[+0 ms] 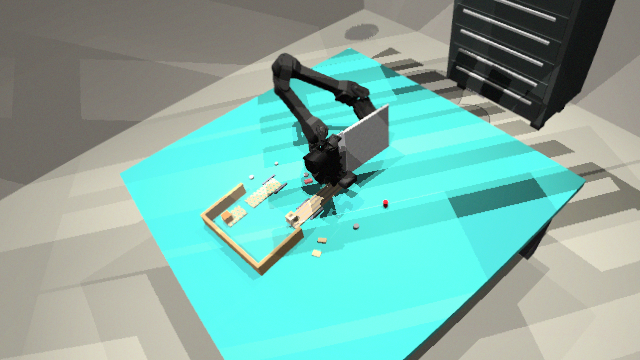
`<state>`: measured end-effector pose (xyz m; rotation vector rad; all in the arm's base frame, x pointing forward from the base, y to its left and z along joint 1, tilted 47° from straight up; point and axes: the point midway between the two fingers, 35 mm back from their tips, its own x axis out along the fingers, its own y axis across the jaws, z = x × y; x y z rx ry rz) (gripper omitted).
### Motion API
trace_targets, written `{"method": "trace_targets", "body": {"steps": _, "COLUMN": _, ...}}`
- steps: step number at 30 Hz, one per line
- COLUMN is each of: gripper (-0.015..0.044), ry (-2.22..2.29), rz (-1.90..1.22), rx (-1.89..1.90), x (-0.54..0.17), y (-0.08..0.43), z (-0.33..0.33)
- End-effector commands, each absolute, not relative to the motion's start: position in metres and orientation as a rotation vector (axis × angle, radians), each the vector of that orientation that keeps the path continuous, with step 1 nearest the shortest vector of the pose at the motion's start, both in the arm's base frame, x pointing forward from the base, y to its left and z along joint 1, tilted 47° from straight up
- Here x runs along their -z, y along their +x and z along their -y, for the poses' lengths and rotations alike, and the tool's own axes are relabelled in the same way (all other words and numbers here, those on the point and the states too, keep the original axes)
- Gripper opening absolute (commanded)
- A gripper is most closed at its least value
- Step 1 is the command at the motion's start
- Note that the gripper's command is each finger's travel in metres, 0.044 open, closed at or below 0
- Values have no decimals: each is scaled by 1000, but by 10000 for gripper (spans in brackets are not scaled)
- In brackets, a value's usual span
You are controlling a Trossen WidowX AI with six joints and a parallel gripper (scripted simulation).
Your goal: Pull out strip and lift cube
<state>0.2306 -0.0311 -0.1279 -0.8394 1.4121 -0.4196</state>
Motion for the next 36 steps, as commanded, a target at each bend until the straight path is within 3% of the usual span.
{"method": "trace_targets", "body": {"steps": 1, "gripper": 0, "ry": -845, "rz": -1445, "rx": 425, "x": 128, "y": 214, "z": 38}}
{"method": "trace_targets", "body": {"steps": 36, "gripper": 0, "ry": -846, "rz": -1446, "rx": 425, "x": 127, "y": 202, "z": 41}}
